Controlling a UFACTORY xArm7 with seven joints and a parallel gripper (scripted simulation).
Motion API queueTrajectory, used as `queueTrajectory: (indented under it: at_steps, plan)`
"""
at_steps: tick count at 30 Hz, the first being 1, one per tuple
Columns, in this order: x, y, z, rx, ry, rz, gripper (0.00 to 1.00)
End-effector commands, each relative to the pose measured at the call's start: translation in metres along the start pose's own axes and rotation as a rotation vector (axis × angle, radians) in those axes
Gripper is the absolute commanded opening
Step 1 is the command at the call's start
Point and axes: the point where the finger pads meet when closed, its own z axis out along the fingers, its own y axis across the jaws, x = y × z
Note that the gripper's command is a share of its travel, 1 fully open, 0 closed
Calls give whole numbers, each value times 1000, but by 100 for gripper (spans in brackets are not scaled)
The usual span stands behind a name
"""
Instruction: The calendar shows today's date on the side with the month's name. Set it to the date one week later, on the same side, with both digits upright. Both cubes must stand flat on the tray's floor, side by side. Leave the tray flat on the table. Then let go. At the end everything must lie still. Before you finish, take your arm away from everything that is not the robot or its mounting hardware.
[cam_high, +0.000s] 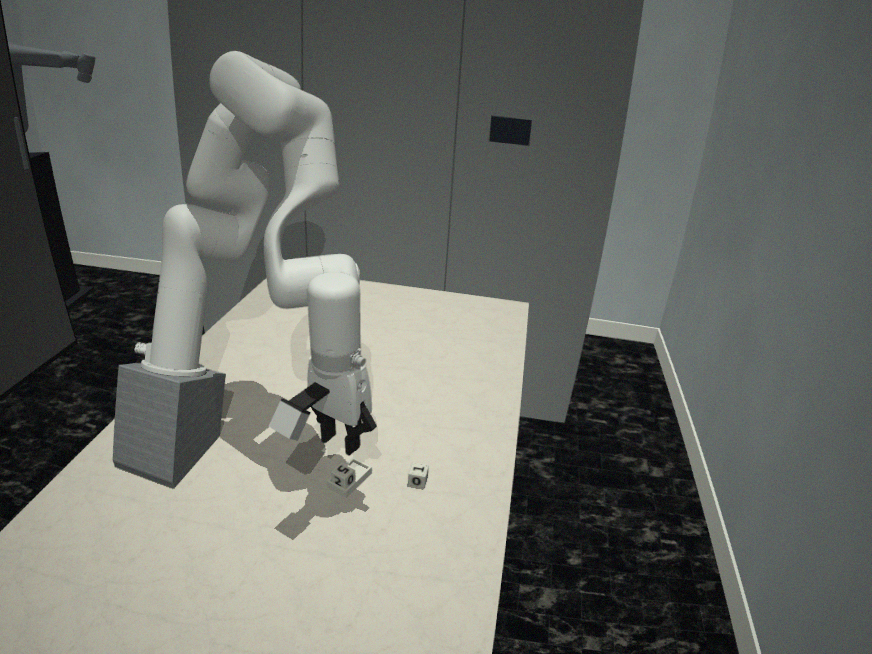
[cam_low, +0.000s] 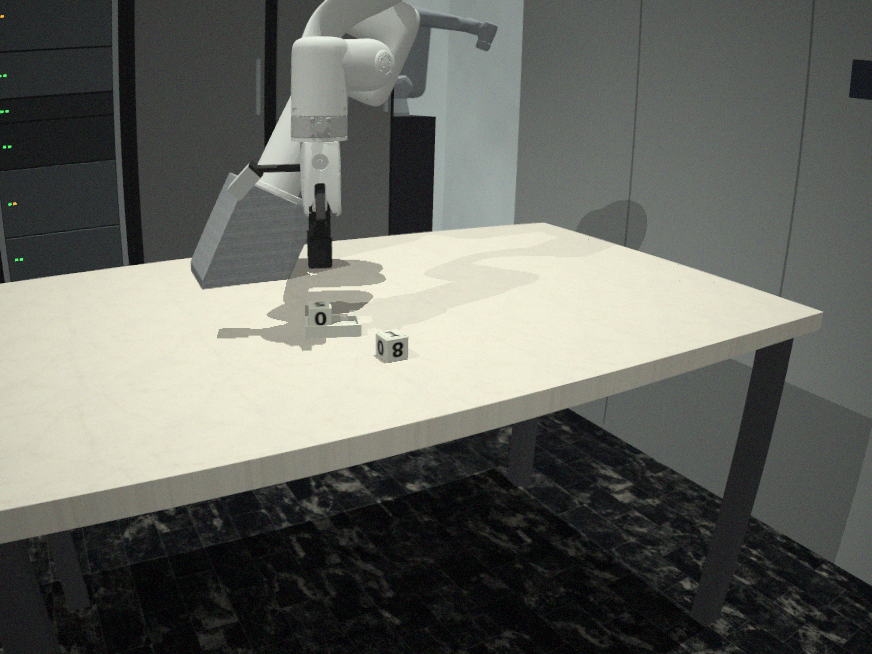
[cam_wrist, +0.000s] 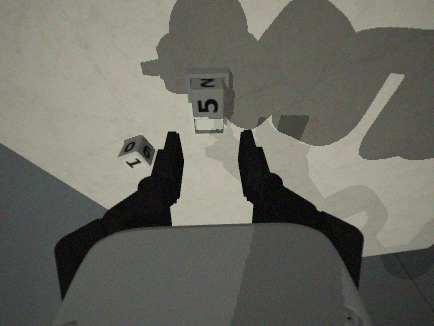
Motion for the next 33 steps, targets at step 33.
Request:
queueTrajectory:
  at_steps: [33]
  plan:
    - [1, -2, 32, 4, 0, 0, 49]
